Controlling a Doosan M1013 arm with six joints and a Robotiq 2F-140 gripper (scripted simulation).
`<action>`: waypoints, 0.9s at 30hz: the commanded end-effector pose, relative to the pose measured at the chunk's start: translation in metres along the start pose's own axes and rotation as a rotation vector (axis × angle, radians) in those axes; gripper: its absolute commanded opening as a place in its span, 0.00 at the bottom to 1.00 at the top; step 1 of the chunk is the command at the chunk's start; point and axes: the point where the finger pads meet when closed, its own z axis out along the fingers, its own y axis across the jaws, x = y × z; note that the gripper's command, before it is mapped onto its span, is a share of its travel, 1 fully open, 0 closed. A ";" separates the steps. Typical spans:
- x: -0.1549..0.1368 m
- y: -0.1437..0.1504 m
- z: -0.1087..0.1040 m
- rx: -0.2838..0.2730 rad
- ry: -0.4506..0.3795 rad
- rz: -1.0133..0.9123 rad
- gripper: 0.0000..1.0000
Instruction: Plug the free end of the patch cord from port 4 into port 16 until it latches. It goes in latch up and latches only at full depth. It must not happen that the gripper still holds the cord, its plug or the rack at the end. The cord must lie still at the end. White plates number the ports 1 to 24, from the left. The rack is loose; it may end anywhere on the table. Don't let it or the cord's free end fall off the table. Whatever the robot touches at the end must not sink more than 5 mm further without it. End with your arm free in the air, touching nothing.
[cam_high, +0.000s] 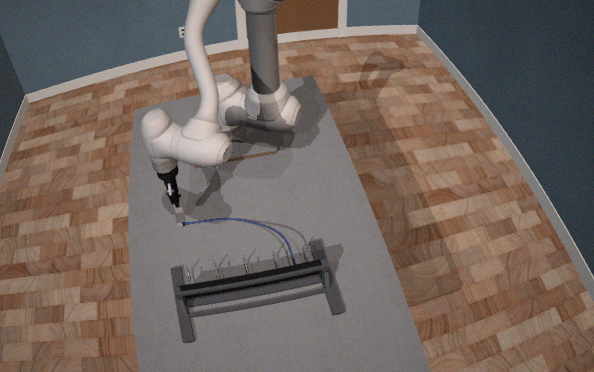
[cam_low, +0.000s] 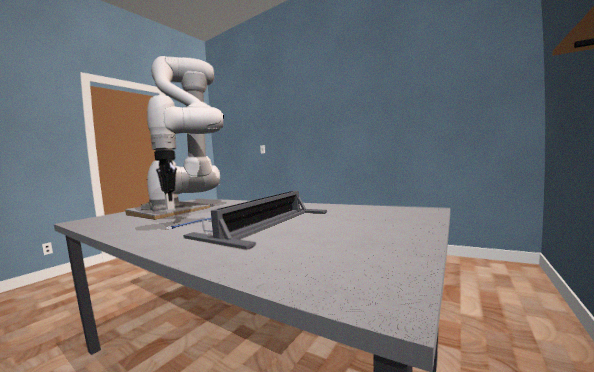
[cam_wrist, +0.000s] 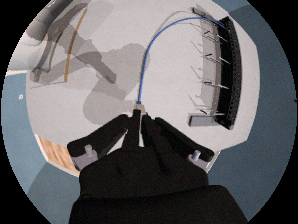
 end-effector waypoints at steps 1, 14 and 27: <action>-0.001 0.000 0.001 -0.002 0.006 -0.003 0.00; -0.001 0.000 0.001 -0.002 0.006 -0.004 0.22; -0.001 0.000 0.001 -0.002 0.006 -0.004 0.22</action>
